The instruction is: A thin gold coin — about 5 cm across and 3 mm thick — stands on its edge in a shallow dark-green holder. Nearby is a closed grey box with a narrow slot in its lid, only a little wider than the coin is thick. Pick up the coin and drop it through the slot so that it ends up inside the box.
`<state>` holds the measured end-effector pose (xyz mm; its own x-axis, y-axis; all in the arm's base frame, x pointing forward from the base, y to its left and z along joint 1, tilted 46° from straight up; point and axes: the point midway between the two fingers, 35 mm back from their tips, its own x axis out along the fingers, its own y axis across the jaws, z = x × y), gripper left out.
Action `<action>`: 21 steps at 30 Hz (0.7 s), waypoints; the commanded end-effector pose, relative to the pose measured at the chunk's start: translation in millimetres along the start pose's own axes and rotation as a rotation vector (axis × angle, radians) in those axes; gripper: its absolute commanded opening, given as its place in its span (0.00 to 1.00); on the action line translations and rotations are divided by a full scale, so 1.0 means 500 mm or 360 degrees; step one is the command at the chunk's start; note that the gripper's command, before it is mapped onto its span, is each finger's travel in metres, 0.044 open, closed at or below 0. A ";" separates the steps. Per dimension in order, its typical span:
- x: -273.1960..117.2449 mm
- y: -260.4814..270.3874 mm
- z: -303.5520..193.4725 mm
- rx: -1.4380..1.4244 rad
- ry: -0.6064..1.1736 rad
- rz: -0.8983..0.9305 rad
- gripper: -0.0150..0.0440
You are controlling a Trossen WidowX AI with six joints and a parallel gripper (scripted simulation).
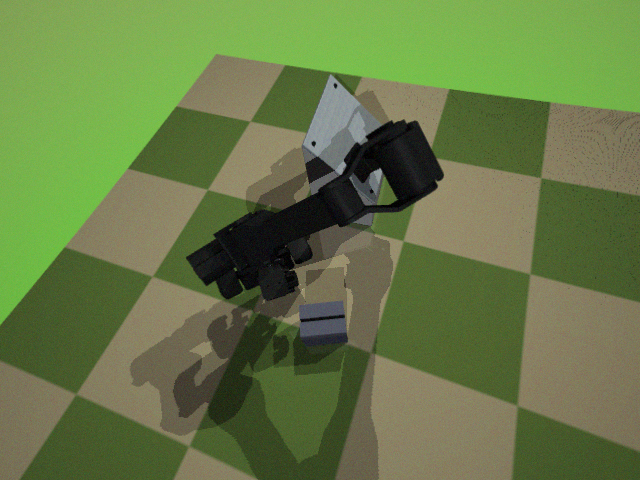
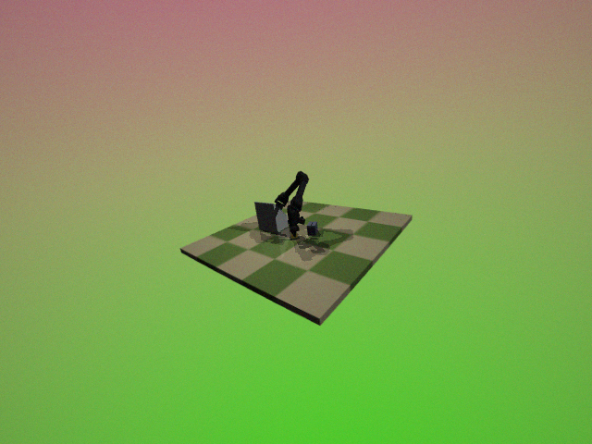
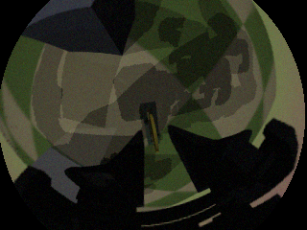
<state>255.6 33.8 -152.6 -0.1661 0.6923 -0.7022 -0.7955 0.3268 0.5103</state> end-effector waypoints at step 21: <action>0.026 0.006 -0.004 0.0015 -0.0003 0.0016 0.25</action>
<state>250.3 42.3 -160.9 -0.1731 0.6952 -0.6977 -0.7918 0.3231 0.5184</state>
